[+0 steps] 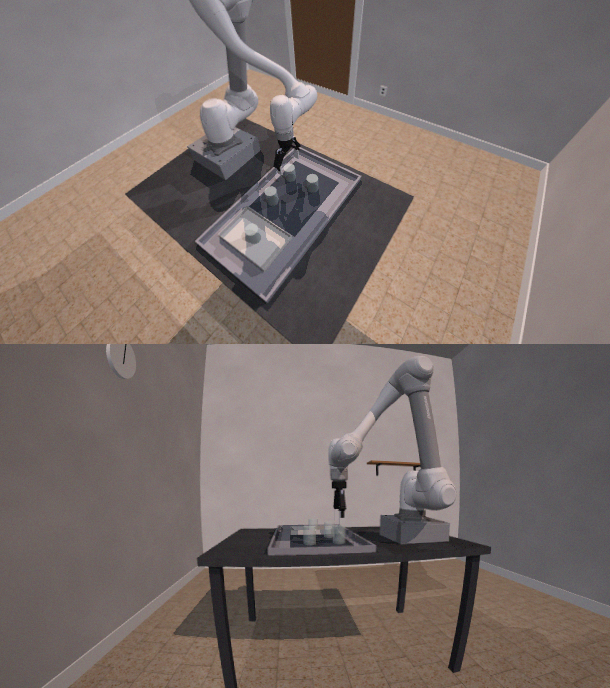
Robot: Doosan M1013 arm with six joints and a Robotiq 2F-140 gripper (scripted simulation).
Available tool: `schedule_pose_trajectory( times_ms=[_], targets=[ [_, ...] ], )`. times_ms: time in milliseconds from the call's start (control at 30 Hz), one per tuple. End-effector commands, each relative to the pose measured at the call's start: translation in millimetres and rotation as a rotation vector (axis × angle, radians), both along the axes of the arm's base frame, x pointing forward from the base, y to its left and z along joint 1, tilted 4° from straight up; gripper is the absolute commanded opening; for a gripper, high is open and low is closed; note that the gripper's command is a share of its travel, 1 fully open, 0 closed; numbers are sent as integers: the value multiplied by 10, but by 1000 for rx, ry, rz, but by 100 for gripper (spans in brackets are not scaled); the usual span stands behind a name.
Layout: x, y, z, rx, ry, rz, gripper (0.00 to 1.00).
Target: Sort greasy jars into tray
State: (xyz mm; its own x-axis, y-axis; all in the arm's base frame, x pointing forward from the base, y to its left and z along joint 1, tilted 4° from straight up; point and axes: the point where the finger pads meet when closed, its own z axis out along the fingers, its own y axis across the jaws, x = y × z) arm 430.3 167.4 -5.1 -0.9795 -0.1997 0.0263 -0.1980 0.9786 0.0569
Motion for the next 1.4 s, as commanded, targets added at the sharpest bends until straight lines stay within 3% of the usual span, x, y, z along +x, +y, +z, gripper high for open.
schedule_pose_trajectory(
  times_ms=[0, 867, 1067, 1100, 1367],
  targets=[
    [-1, 2, -20, 0, 0, 0, 100],
    [-19, 26, -499, 0, 0, 0, 100],
    [-19, 26, -499, 0, 0, 0, 100],
    [-19, 26, -499, 0, 0, 0, 60],
    [-19, 26, -499, 0, 0, 0, 60]
  ],
)
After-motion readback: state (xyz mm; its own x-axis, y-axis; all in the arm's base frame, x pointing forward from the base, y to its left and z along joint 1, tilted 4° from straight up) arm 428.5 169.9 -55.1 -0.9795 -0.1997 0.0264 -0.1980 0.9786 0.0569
